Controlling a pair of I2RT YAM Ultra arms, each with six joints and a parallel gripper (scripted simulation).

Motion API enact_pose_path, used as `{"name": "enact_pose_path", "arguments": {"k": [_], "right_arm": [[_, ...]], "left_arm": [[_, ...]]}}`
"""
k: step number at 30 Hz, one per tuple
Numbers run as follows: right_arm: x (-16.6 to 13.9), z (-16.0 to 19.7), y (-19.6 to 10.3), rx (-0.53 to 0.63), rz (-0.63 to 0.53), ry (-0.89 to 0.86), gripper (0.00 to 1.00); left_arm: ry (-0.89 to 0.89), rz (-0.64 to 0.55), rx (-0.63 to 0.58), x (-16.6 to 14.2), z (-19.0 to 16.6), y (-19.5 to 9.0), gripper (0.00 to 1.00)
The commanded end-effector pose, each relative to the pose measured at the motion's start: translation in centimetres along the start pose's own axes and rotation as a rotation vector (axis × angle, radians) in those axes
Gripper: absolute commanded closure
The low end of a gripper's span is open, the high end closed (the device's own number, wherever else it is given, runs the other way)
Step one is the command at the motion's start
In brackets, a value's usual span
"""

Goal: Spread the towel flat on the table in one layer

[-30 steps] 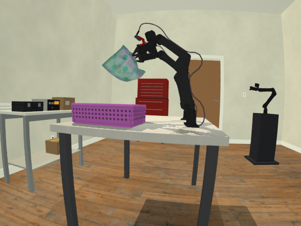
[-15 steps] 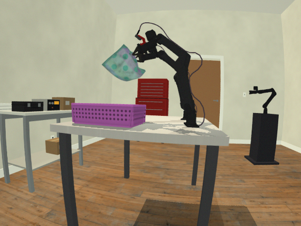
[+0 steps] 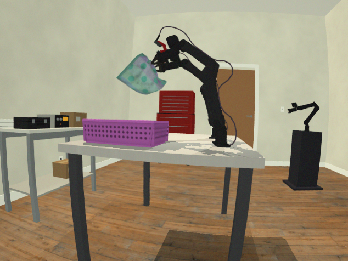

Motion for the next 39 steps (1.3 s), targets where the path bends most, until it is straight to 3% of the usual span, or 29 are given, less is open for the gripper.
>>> {"name": "enact_pose_path", "arguments": {"k": [1,2,3,5,6,10,11,12,13,20,21,23,24,25,27,28,29,30,31,39], "right_arm": [[1.5,-1.1,1.7,-0.033,-0.078,0.013,1.0],[1.5,-1.1,1.7,-0.033,-0.078,0.013,1.0],[1.9,-1.5,3.7,-0.039,-0.116,0.014,1.0],[1.9,-1.5,3.7,-0.039,-0.116,0.014,1.0],[0.7,-2.1,6.8,-0.043,-0.157,0.015,1.0],[0.7,-2.1,6.8,-0.043,-0.169,0.015,1.0],[0.9,-2.6,9.0,-0.041,-0.253,0.013,1.0],[1.9,-2.4,7.3,-0.037,-0.372,0.012,1.0],[1.7,-2.5,7.3,-0.033,-0.395,0.01,1.0],[1.4,-1.9,7.5,-0.025,-0.449,0.009,1.0],[0.2,-2.0,9.0,-0.026,-0.419,0.009,1.0],[0.0,-2.0,9.3,-0.027,-0.413,0.009,1.0],[1.7,-1.9,8.2,-0.024,-0.457,0.008,1.0],[1.8,-2.9,10.3,-0.031,-0.54,0.008,1.0],[1.8,-2.9,10.3,-0.031,-0.54,0.008,1.0],[-0.1,-3.0,11.5,-0.035,-0.564,0.007,1.0],[-0.1,-2.8,11.5,-0.031,-0.564,0.007,1.0],[1.6,-3.3,12.3,-0.032,-0.69,0.005,1.0],[1.5,-3.3,12.4,-0.032,-0.715,0.003,1.0],[1.8,-3.3,12.1,-0.032,-0.721,0.002,1.0]], "left_arm": [[0.001,-0.089,0.037,1.8,1.3,1.2,1.0],[0.001,-0.089,0.038,1.8,1.3,1.2,1.0],[-0.003,-0.123,0.055,2.2,2.2,3.0,1.0],[-0.004,-0.123,0.058,2.2,2.2,3.0,1.0],[-0.008,-0.16,0.076,2.7,3.1,4.9,1.0],[-0.008,-0.16,0.078,2.7,3.1,4.9,1.0],[-0.011,-0.197,0.095,3.2,4.1,6.8,1.0],[-0.011,-0.197,0.095,3.2,4.1,6.8,1.0],[-0.011,-0.197,0.095,3.2,4.1,6.8,1.0],[-0.008,-0.198,0.081,3.2,3.5,6.9,1.0],[-0.008,-0.198,0.08,3.2,3.5,6.9,1.0],[-0.008,-0.198,0.08,3.2,3.5,6.9,1.0],[-0.008,-0.191,0.08,3.1,3.5,6.9,1.0],[-0.012,-0.235,0.107,2.5,4.9,9.3,1.0],[-0.012,-0.235,0.107,2.5,4.9,9.3,1.0],[-0.013,-0.236,0.107,2.5,4.9,9.3,1.0],[-0.013,-0.237,0.107,2.5,4.9,9.2,1.0],[-0.005,-0.347,0.107,3.5,5.4,9.4,1.0],[-0.007,-0.428,0.134,3.1,5.5,9.5,1.0],[-0.006,-0.437,0.129,3.0,5.3,9.6,1.0]]}}
Point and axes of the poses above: on each arm, the point where the finger pads meet when closed, its own y axis out along the fingers, its own z axis across the jaws, x = y × z, the point moved 5 cm from there along -y, back along the fingers, and after that the axes turned 3 degrees about y, right-handed, at the moved point
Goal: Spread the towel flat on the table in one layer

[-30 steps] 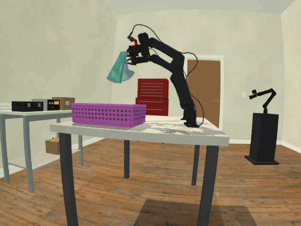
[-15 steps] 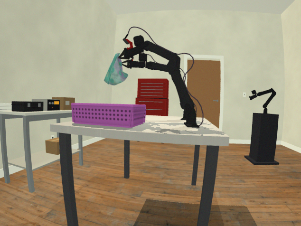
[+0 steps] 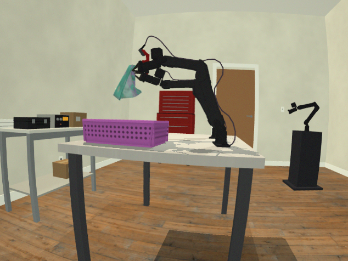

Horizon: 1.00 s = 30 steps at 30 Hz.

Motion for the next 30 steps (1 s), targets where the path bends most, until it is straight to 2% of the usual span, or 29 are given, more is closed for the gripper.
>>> {"name": "enact_pose_path", "arguments": {"k": [1,5,6,7,8,11,13,14,15,16,17,19,20,24,25,27,28,30], "right_arm": [[6.6,-0.6,-0.7,-0.018,-0.171,0.003,1.0],[6.6,-0.5,-0.7,-0.017,-0.171,0.004,1.0],[4.8,-0.6,-0.1,-0.018,-0.144,0.004,1.0],[4.3,-0.6,0.0,-0.019,-0.135,0.004,1.0],[3.6,-1.0,1.1,-0.019,-0.205,0.002,1.0],[3.3,-1.1,1.5,-0.019,-0.231,0.001,1.0],[3.3,-1.1,1.5,-0.019,-0.231,0.001,1.0],[3.2,-1.1,1.4,-0.019,-0.225,0.001,1.0],[3.0,-1.0,1.5,-0.019,-0.214,0.002,1.0],[2.8,-1.0,1.5,-0.018,-0.205,0.002,1.0],[4.4,-0.8,0.9,-0.017,-0.213,0.002,1.0],[5.3,-0.7,0.7,-0.014,-0.245,0.003,1.0],[2.6,-0.8,0.6,-0.018,-0.163,0.003,1.0],[2.6,-0.8,0.6,-0.018,-0.163,0.003,1.0],[1.9,-0.8,0.4,-0.02,-0.128,0.003,1.0],[1.9,-0.8,0.4,-0.02,-0.128,0.003,1.0],[1.3,-0.9,0.2,-0.021,-0.1,0.003,1.0],[1.3,-0.9,0.2,-0.021,-0.1,0.003,1.0]], "left_arm": [[0.007,-0.258,0.033,6.7,0.8,-2.7,1.0],[0.007,-0.258,0.033,6.7,0.8,-2.7,1.0],[0.007,-0.222,0.031,5.1,0.7,-1.1,1.0],[0.007,-0.222,0.031,5.1,0.7,-1.1,1.0],[0.007,-0.263,0.04,3.1,1.3,0.8,1.0],[0.008,-0.317,0.051,2.9,1.5,1.3,1.0],[0.008,-0.317,0.051,2.9,1.4,1.3,1.0],[0.008,-0.35,0.048,4.4,1.2,0.6,1.0],[0.008,-0.354,0.046,4.5,1.1,0.5,1.0],[0.008,-0.389,0.048,6.2,1.2,-1.1,1.0],[0.008,-0.373,0.046,5.9,1.2,-1.0,1.0],[0.009,-0.373,0.043,5.9,1.1,-1.0,1.0],[0.008,-0.349,0.041,5.4,1.1,-1.0,1.0],[0.008,-0.349,0.041,5.4,1.1,-1.0,1.0],[0.008,-0.291,0.038,4.2,1.0,-0.6,1.0],[0.008,-0.291,0.038,4.2,1.0,-0.6,1.0],[0.007,-0.223,0.034,2.0,0.9,0.1,1.0],[0.007,-0.25,0.035,3.2,1.0,-0.4,1.0]]}}
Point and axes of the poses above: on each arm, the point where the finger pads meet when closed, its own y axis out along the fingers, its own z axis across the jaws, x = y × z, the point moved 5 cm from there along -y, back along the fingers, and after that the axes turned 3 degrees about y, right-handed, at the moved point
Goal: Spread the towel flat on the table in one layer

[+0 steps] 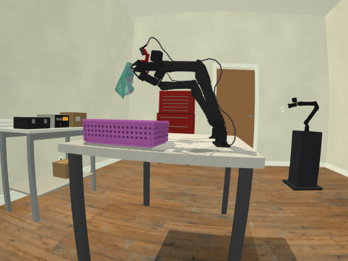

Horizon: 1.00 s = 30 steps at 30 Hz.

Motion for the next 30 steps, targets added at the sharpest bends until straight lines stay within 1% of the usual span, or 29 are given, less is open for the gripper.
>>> {"name": "enact_pose_path", "arguments": {"k": [1,3,4,6,7,13,16,30], "right_arm": [[-0.3,-0.6,-0.8,-0.02,0.051,0.005,1.0],[-0.3,-0.6,-0.8,-0.02,0.051,0.005,1.0],[-0.7,-0.6,-1.0,-0.021,0.073,0.005,1.0],[-0.7,-0.6,-1.0,-0.021,0.073,0.005,1.0],[-1.0,-0.6,-1.2,-0.022,0.088,0.005,1.0],[-1.1,-0.6,-1.3,-0.022,0.094,0.005,1.0],[-0.3,-0.6,-1.1,-0.021,0.074,0.005,1.0],[-0.4,-0.6,-1.1,-0.021,0.075,0.005,1.0]], "left_arm": [[0.008,0.032,0.007,0.3,0.3,-1.1,1.0],[0.008,-0.001,0.009,1.8,0.4,-1.3,1.0],[0.008,0.04,0.007,0.6,0.3,-1.2,1.0],[0.008,0.036,0.007,0.7,0.3,-1.2,1.0],[0.008,0.06,0.006,0.1,0.3,-1.2,1.0],[0.008,0.063,0.006,0.1,0.3,-1.2,1.0],[0.008,0.048,0.007,0.4,0.3,-1.2,1.0],[0.008,0.046,0.007,0.5,0.3,-1.2,1.0]]}}
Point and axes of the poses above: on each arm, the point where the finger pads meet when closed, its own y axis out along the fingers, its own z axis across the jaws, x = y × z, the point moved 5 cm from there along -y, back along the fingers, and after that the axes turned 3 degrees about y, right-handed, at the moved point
